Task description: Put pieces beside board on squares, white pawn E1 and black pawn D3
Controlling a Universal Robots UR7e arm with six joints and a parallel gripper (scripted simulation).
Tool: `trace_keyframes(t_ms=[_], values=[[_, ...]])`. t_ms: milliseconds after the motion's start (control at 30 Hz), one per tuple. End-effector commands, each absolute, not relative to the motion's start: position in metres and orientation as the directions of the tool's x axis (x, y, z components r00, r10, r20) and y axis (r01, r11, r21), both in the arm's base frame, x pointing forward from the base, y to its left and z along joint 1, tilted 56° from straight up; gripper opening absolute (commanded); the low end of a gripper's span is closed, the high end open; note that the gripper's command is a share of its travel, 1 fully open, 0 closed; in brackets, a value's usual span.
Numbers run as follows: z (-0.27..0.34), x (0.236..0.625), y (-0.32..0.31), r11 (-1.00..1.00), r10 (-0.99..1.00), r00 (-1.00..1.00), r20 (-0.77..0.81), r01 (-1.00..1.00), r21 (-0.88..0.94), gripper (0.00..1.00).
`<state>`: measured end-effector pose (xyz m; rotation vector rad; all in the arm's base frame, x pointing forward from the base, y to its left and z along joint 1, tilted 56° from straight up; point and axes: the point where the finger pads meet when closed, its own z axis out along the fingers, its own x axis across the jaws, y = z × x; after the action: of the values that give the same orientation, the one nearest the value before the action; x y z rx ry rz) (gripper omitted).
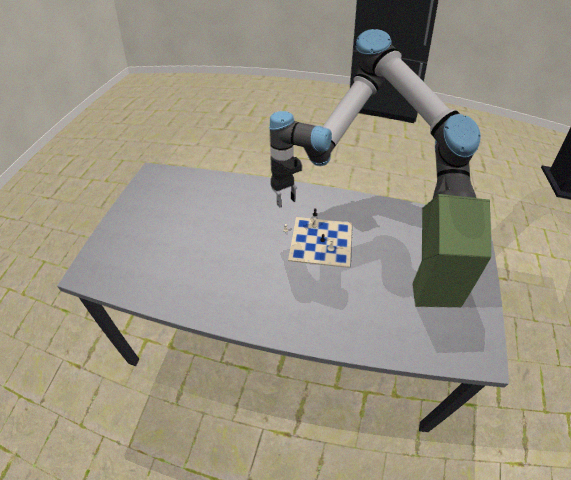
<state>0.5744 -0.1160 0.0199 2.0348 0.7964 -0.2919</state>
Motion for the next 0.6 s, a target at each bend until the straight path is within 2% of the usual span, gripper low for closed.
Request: trace_keyframes(t_ms=[0, 567], values=[[0.0199, 0.576, -0.1151, -0.374, 0.425, 0.762, -0.489, 0.639, 0.672, 1.0], [0.0194, 0.576, -0.1154, -0.38, 0.42, 0.77, -0.48, 0.629, 0.678, 1.0]])
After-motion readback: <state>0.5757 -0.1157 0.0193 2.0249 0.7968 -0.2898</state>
